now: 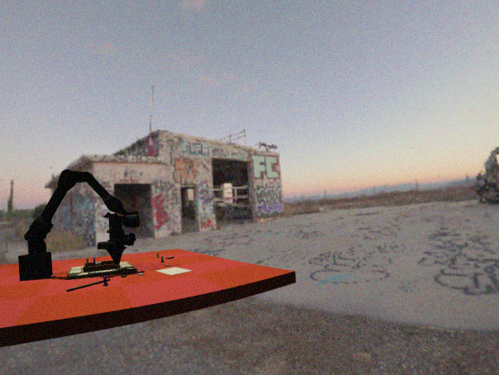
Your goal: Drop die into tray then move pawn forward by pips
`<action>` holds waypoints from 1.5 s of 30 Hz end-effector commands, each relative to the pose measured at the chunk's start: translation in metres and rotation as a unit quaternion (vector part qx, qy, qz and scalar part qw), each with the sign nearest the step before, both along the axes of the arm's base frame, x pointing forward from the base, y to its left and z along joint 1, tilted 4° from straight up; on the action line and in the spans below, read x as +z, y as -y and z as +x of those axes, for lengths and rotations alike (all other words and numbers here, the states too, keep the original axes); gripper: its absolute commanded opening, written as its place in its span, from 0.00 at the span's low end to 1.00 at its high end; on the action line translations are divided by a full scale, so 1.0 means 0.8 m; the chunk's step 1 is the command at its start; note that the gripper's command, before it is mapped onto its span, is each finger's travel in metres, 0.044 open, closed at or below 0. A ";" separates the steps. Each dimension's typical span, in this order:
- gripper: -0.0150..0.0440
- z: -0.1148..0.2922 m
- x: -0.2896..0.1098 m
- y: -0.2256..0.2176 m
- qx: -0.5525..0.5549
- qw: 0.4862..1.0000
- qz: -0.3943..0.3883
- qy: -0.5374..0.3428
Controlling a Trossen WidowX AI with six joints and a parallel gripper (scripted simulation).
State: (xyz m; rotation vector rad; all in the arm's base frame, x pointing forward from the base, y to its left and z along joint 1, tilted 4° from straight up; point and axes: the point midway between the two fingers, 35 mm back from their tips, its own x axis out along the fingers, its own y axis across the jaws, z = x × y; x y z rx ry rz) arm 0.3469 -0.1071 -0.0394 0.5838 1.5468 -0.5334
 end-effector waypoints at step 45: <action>0.25 0.052 0.001 -0.117 -0.003 1.000 0.001 0.010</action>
